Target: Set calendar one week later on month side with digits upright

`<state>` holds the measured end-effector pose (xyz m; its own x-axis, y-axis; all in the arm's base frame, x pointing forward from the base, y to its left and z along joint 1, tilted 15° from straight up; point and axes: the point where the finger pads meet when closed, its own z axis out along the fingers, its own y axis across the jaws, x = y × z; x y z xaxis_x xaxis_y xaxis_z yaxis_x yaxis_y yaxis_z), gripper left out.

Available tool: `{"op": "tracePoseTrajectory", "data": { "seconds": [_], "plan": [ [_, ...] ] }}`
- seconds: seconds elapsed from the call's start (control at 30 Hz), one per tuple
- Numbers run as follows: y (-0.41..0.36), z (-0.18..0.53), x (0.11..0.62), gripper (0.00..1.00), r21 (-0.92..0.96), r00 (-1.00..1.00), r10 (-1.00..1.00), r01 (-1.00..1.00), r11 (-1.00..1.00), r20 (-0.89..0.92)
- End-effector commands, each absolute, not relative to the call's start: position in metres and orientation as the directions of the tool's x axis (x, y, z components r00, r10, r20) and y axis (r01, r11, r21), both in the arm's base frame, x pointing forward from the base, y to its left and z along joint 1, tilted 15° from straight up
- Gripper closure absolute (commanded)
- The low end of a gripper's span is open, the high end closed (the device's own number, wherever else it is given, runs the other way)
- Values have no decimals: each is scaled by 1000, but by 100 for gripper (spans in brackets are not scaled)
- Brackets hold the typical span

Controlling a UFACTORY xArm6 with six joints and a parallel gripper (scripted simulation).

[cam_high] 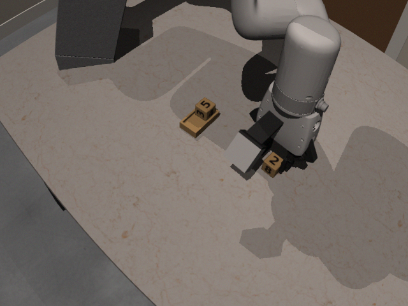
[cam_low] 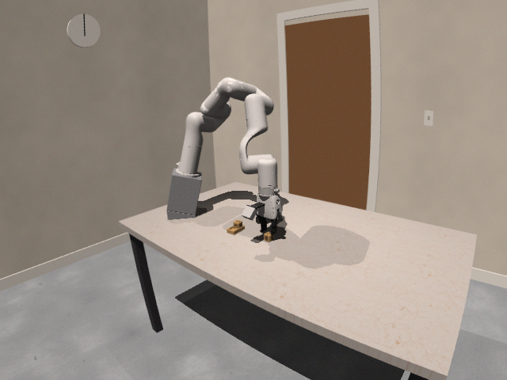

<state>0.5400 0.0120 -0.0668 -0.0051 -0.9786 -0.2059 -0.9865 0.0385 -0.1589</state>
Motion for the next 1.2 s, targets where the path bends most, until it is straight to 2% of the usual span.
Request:
{"op": "tracePoseTrajectory", "data": {
  "seconds": [0.0,0.6,1.17],
  "plan": [
    [12,-65,542,53,-163,-5,-979,-986,39,-206],
    [11,-64,541,53,-163,-5,-979,-986,39,-206],
    [2,-20,534,53,-163,-5,-979,-986,39,-206]
  ]
}}
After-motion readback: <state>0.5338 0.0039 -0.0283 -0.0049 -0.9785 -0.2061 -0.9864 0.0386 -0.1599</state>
